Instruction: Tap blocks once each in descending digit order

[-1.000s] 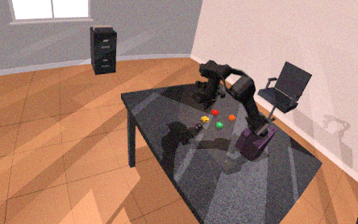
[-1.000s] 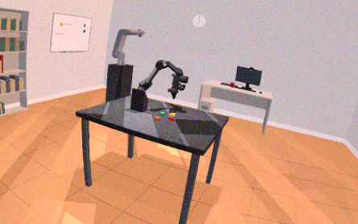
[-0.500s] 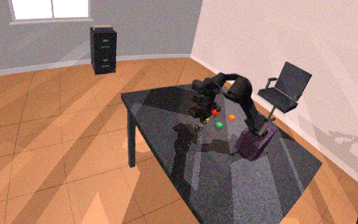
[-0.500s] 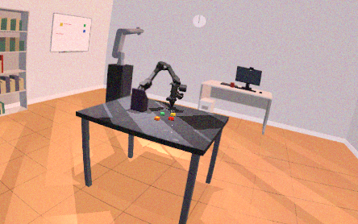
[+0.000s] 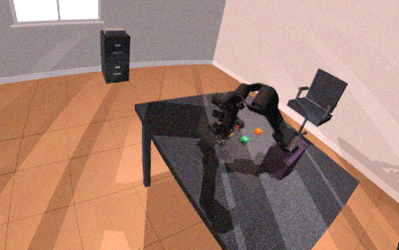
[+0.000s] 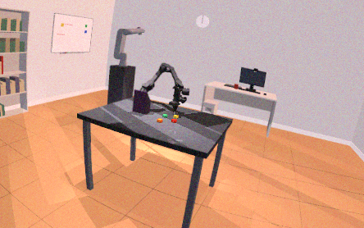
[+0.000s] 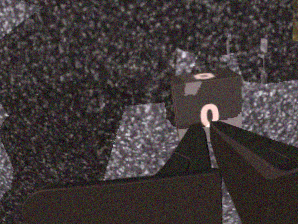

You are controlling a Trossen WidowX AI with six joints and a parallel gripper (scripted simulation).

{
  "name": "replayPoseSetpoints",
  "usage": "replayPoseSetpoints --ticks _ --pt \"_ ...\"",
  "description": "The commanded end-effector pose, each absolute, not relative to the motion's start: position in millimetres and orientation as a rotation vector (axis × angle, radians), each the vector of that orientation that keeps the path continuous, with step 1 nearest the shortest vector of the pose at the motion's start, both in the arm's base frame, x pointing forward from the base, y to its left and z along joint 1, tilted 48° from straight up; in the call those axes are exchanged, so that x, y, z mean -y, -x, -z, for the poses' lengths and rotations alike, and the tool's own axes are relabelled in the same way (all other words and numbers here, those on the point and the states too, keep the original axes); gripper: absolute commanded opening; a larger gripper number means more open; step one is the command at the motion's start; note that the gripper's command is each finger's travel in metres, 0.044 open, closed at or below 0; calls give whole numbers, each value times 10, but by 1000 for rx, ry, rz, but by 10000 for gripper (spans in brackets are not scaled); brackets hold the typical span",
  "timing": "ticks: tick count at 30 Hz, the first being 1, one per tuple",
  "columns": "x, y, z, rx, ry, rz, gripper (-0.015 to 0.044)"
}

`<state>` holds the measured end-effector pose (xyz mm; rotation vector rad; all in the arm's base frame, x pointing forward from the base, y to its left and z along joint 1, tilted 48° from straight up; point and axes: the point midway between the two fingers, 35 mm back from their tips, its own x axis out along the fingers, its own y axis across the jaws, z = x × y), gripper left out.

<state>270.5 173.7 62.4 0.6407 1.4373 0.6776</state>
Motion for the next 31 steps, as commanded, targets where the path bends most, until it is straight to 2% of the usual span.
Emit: replayPoseSetpoints --ticks 1,11,18,25,30,31 --pt "-1773 -2698 -560 -1444 -641 -669 20" --pt "-1827 -2695 -515 -1444 -642 -670 20" --pt "-1602 -2693 -714 -1444 -640 -669 20" --pt "-1320 -2402 -1564 -1446 -639 -667 204" --pt "-1311 -2385 -1593 -1446 -639 -667 335" --pt "-1311 -2385 -1593 -1446 -639 -667 335"
